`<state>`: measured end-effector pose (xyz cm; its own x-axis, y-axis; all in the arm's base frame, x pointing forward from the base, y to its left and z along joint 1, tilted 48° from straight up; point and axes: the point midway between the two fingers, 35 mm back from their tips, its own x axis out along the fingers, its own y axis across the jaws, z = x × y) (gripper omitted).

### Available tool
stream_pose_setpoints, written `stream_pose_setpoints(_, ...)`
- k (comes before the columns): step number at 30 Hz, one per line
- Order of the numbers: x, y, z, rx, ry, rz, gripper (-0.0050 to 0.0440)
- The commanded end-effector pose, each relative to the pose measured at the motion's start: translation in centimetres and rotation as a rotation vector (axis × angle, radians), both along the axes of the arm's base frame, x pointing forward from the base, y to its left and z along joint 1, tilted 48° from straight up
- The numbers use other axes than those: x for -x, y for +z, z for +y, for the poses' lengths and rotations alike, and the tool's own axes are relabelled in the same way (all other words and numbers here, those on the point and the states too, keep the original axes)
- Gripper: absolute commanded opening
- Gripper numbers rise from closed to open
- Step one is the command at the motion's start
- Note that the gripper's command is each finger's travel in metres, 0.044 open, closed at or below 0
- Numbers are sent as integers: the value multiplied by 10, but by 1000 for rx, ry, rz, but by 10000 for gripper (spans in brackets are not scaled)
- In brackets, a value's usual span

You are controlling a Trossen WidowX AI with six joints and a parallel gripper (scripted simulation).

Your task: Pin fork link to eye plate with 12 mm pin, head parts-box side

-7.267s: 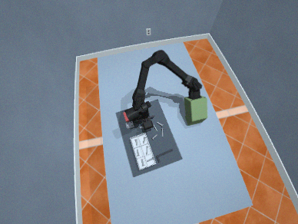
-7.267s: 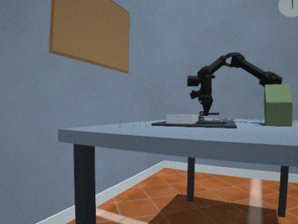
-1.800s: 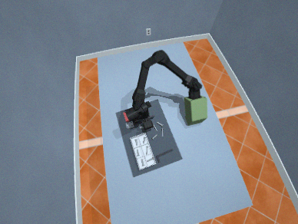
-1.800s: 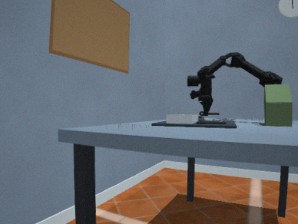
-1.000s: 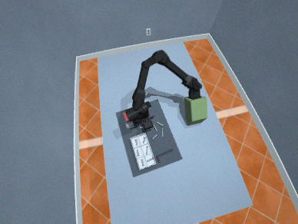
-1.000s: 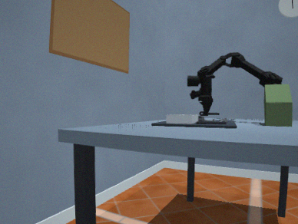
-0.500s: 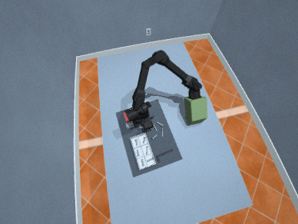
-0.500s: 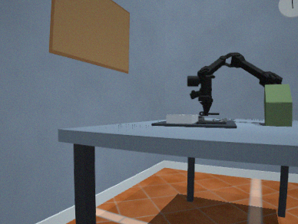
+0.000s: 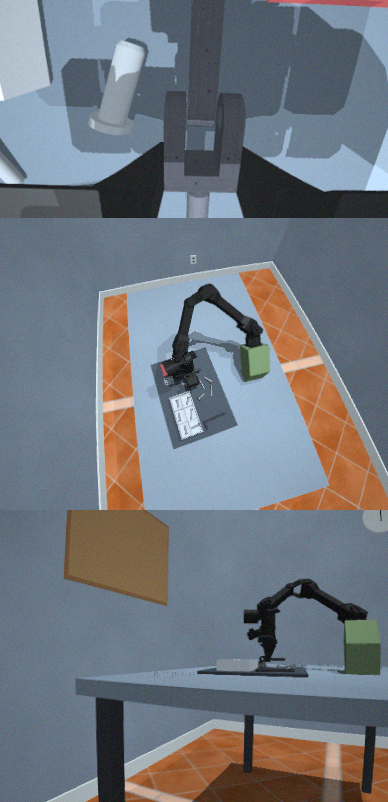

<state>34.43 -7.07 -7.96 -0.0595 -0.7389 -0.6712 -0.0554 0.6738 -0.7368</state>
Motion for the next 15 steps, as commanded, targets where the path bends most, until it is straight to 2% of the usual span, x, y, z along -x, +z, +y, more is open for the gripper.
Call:
stream_pose_setpoints(1,-3,3,2,3,11,-13,-50)
stream_pose_setpoints(15,-4,3,0,3,11,-18,-50)
